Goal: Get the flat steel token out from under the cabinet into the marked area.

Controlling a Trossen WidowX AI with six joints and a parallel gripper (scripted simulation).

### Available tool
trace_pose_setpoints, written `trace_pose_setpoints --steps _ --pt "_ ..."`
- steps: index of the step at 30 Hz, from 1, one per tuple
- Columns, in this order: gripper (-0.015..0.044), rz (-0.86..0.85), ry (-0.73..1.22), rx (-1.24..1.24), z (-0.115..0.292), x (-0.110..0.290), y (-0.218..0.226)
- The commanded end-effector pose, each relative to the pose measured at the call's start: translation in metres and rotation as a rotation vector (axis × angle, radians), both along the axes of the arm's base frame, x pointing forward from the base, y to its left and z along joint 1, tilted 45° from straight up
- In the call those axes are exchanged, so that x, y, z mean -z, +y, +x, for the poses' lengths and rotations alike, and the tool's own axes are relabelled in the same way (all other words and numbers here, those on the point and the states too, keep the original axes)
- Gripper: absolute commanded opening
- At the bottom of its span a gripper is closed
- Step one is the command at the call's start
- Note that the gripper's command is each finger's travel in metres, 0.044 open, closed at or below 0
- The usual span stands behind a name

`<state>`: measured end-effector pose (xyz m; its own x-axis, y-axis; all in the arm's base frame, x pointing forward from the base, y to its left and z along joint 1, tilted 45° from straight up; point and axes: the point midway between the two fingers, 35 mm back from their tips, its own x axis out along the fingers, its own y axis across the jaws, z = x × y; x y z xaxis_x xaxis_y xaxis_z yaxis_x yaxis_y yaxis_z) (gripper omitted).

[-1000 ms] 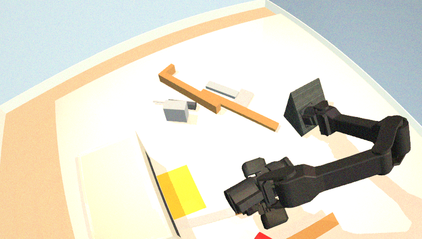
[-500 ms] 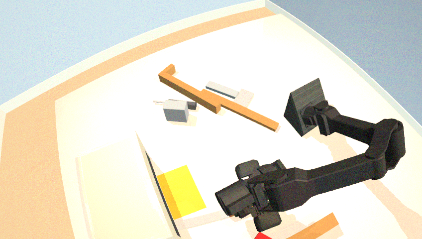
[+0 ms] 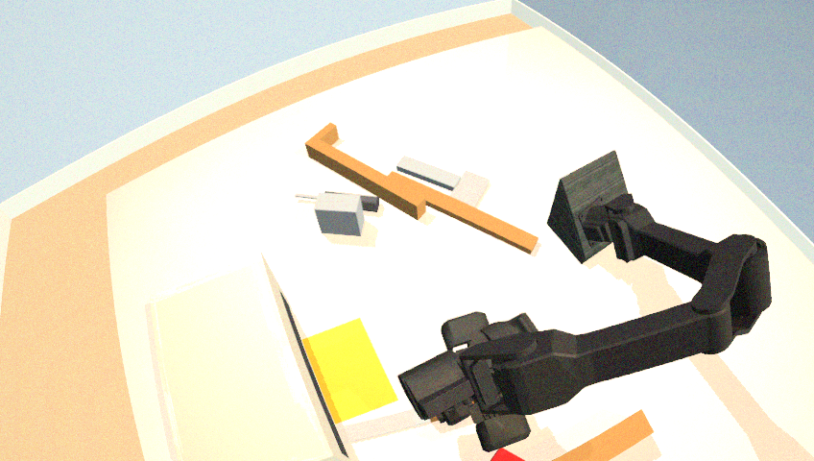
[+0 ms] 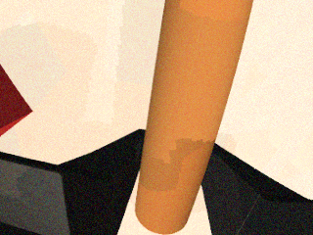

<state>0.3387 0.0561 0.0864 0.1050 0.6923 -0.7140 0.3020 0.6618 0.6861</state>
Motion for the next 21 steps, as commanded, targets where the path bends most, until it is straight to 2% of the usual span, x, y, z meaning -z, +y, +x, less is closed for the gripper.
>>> trace_pose_setpoints --steps 1,21 --pt "0.0000 0.001 -0.003 -0.002 0.004 0.000 -0.001" --pt "0.0000 0.000 -0.004 -0.001 0.024 0.003 -0.008"
